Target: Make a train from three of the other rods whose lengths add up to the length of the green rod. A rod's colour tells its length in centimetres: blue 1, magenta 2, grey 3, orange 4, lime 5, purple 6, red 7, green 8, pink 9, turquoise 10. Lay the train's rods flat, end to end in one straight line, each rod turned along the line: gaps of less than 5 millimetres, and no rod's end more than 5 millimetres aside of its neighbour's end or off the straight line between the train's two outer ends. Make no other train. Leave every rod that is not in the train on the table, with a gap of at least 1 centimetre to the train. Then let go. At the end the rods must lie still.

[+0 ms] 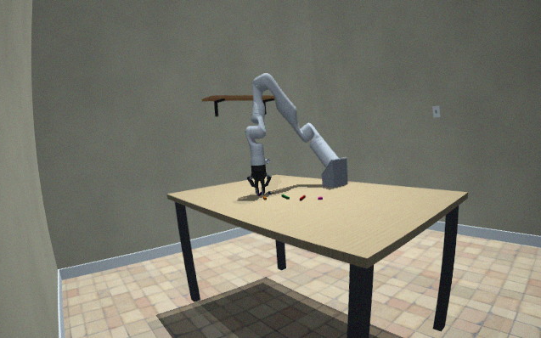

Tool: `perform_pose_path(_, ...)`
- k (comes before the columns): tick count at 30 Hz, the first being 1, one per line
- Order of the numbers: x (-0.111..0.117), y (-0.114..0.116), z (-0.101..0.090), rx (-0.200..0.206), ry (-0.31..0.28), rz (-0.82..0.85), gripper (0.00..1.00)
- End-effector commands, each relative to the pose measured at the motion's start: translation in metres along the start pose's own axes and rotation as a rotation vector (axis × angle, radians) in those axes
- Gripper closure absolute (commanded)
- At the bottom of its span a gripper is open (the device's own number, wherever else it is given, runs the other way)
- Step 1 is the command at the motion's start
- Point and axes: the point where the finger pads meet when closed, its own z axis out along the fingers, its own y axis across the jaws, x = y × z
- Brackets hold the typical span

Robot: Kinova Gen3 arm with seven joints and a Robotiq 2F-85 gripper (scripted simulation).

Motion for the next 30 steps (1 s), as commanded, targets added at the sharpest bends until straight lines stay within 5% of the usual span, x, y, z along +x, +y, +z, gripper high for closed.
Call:
perform_pose_path(1,-0.0005,-0.0001,-0.0005,0.001,-0.001,0.0,0.76)
perform_pose_path(29,-0.0005,-0.0001,-0.0005,0.001,-0.001,0.0,0.76)
perform_pose_path(30,-0.0005,-0.0001,-0.0005,0.001,-0.001,0.0,0.95)
